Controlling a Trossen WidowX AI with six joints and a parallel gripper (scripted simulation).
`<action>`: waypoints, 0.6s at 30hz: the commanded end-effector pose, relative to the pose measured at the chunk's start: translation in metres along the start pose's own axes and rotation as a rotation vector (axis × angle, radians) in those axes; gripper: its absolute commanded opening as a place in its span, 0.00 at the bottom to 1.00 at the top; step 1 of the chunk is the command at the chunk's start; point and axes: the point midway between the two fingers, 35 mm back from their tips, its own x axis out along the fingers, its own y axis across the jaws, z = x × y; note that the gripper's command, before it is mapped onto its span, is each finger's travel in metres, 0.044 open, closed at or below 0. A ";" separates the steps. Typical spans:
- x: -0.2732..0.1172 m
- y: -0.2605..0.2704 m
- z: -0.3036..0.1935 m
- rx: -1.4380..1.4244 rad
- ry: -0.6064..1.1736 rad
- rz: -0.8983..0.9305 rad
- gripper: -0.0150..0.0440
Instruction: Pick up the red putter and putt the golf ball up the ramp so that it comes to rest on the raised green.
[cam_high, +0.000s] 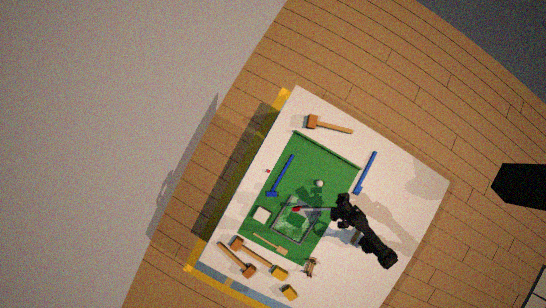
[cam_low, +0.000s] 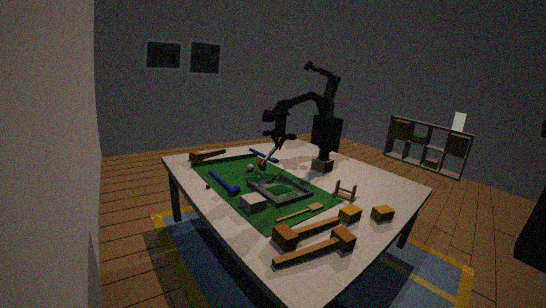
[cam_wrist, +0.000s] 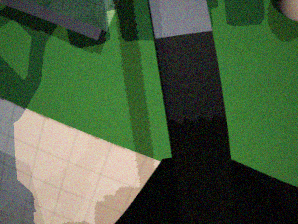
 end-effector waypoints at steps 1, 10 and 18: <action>-0.006 -0.020 -0.020 0.114 0.012 -0.020 0.25; -0.013 -0.050 -0.065 0.326 0.045 -0.040 0.25; -0.020 -0.069 -0.110 0.514 0.074 -0.057 0.25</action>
